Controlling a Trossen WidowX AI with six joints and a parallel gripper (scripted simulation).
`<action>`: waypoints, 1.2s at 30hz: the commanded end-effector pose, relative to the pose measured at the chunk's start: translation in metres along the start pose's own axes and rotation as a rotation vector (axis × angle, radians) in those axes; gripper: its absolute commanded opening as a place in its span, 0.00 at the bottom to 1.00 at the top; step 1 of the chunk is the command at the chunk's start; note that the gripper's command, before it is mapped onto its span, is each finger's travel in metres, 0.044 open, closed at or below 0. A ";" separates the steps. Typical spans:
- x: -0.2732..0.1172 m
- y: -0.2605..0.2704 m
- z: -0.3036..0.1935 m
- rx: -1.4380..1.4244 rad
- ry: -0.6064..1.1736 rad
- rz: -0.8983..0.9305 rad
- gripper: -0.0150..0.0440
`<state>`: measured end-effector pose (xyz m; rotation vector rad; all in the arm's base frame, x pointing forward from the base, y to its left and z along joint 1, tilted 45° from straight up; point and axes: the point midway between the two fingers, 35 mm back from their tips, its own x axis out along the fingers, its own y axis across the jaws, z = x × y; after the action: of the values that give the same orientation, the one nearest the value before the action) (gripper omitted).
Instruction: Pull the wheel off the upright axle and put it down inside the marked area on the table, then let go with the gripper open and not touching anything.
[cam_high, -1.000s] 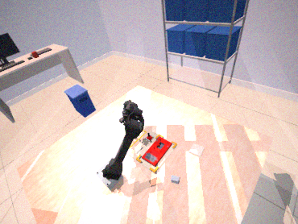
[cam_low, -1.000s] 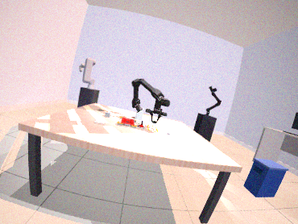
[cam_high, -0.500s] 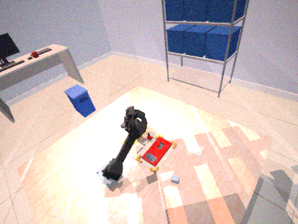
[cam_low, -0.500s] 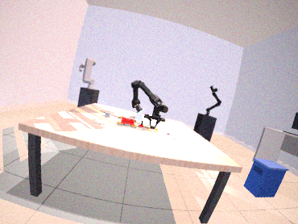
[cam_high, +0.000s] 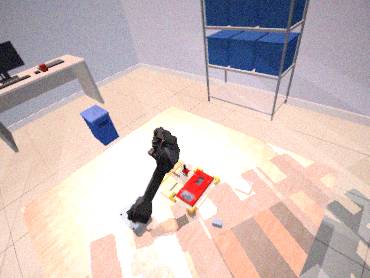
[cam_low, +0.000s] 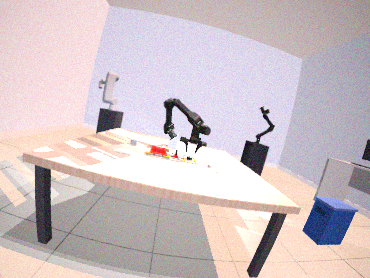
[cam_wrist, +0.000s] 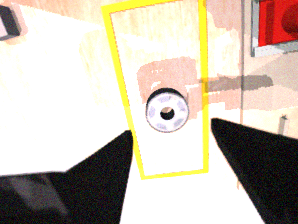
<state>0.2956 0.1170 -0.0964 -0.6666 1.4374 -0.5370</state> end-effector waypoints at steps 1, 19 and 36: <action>-0.025 -0.001 0.002 0.010 -0.009 0.009 0.76; -0.069 -0.034 -0.082 0.005 -0.004 0.009 1.00; -0.069 -0.034 -0.082 0.005 -0.004 0.009 1.00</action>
<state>0.2121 0.1338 -0.0247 -0.6607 1.4325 -0.5280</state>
